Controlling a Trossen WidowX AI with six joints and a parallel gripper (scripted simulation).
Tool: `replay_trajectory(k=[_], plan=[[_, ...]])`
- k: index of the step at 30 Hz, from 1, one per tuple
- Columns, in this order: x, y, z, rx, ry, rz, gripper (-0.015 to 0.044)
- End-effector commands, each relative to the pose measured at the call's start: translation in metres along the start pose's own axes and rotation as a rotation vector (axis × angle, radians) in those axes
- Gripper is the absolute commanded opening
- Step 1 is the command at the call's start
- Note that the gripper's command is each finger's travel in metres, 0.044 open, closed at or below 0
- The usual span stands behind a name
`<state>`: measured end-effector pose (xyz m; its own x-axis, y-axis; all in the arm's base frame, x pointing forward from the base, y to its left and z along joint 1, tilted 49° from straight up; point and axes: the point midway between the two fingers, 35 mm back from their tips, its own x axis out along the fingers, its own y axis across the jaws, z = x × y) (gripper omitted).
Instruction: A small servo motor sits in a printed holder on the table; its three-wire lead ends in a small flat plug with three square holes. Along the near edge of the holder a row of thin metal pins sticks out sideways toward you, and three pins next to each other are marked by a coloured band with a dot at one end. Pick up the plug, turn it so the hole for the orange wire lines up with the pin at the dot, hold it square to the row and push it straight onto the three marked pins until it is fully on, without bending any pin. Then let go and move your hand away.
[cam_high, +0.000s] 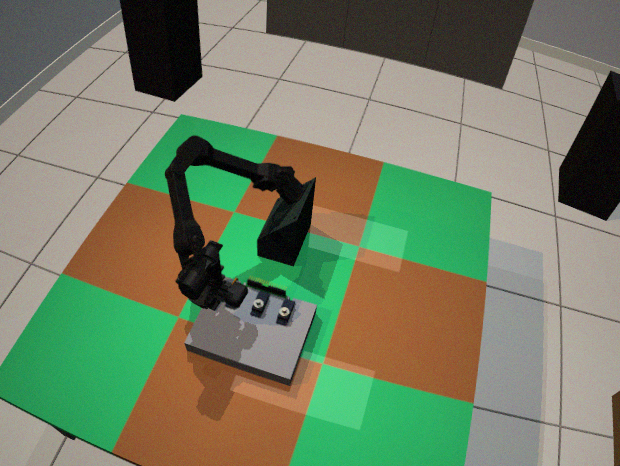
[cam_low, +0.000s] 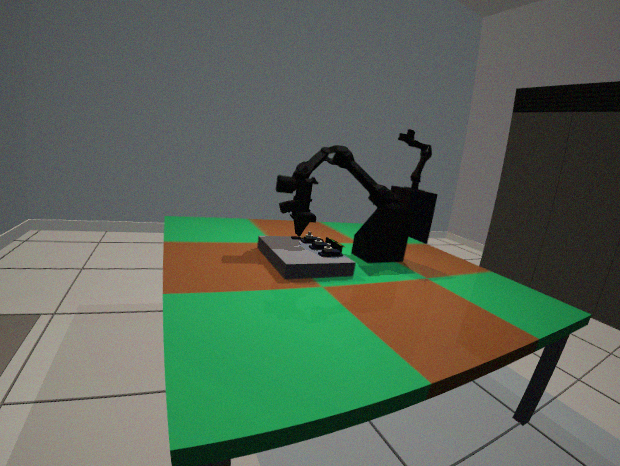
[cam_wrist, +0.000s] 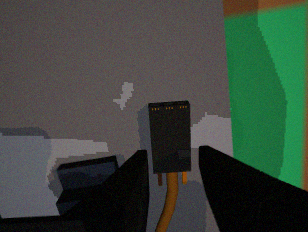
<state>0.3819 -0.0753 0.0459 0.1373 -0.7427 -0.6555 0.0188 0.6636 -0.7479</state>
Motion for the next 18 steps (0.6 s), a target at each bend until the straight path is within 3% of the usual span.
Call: replay_trajectory(k=[1, 5, 8, 18], plan=[[0.008, 0.0002, -0.0026, -0.007, 0.007, -0.004, 0.0115], [0.0117, 0.0001, -0.0027, -0.007, 0.007, -0.004, 0.0115], [0.0117, 0.0001, -0.0027, -0.007, 0.007, -0.004, 0.0036], [0.0019, 0.0007, -0.0019, -0.007, 0.007, -0.003, 0.0]])
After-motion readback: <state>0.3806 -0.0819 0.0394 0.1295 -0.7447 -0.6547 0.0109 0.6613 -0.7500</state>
